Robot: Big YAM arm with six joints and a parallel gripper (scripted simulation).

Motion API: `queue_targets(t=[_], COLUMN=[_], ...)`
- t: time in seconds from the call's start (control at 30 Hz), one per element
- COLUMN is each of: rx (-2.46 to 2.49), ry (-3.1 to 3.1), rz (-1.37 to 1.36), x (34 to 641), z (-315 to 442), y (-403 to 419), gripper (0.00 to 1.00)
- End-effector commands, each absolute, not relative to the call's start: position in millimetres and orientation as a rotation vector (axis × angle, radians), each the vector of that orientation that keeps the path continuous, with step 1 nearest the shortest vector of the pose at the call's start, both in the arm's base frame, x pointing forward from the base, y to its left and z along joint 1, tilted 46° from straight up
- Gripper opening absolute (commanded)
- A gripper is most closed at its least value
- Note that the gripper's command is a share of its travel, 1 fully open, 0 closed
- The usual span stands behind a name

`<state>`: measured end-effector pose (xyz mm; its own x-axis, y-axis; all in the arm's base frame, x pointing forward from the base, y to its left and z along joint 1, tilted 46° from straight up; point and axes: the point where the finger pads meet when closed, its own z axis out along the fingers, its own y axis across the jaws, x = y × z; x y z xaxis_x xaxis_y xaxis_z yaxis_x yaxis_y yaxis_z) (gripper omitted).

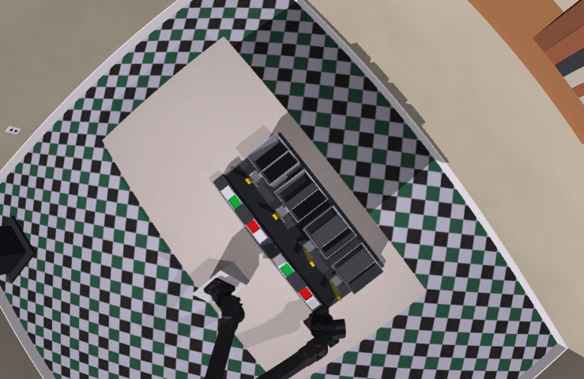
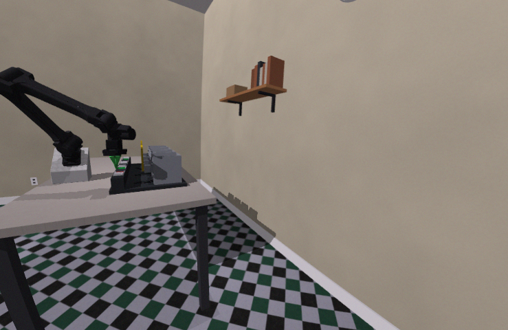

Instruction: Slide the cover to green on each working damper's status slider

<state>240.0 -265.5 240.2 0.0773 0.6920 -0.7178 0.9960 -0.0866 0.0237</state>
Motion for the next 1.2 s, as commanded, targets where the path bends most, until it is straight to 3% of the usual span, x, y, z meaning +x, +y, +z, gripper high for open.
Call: queue_targets(t=[0.0, 1.17], rx=[1.816, 1.839], ry=[1.610, 1.662], rz=[-0.709, -0.756], x=[255, 241], z=[264, 230], y=[-270, -278], gripper=[0.00, 0.00])
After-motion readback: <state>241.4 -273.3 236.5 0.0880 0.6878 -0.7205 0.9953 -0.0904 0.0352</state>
